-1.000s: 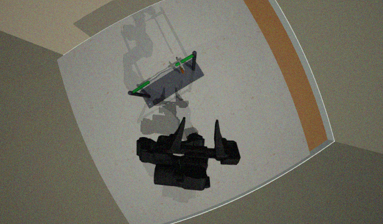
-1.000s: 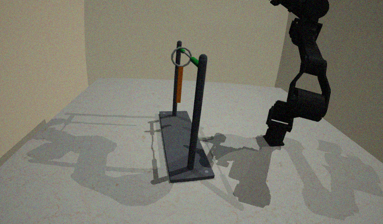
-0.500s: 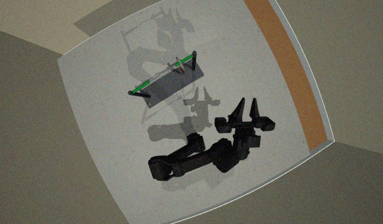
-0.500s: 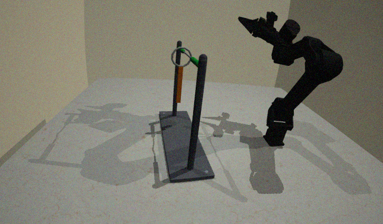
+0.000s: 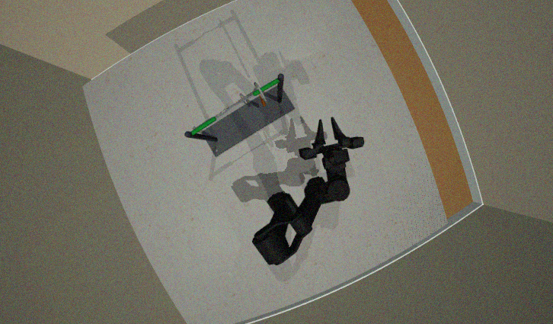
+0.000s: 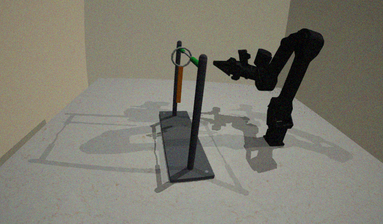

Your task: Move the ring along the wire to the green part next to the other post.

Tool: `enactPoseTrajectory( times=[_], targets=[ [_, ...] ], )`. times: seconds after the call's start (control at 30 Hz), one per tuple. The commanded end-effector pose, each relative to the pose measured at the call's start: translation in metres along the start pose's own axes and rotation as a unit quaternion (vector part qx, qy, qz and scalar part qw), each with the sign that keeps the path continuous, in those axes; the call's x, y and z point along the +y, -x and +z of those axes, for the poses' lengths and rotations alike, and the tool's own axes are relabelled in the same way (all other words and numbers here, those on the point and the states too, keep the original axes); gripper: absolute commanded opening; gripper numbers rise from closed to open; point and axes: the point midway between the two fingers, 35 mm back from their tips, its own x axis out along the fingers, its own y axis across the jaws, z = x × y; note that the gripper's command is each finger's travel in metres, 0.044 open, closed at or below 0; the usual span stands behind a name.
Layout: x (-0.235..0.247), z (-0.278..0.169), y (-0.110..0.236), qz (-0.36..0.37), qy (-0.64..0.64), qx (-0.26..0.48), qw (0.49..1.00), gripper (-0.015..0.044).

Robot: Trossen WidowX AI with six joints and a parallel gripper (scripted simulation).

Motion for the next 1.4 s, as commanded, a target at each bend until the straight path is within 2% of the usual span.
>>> enactPoseTrajectory(
  times=[0.0,0.27,0.37,0.57,1.03,1.37],
  targets=[
    [0.025,-0.045,-0.008,0.044,0.004,0.03,0.999,0.016],
    [0.096,-0.121,-0.004,0.144,0.013,0.086,0.986,0.016],
    [0.111,-0.132,0.0,0.165,0.015,0.094,0.982,0.016],
    [0.117,-0.131,0.001,0.168,0.009,0.099,0.981,0.016],
    [0.133,-0.092,-0.049,0.165,0.015,0.092,0.982,0.016],
    [0.137,-0.09,-0.057,0.165,0.015,0.091,0.982,0.016]
  ],
)
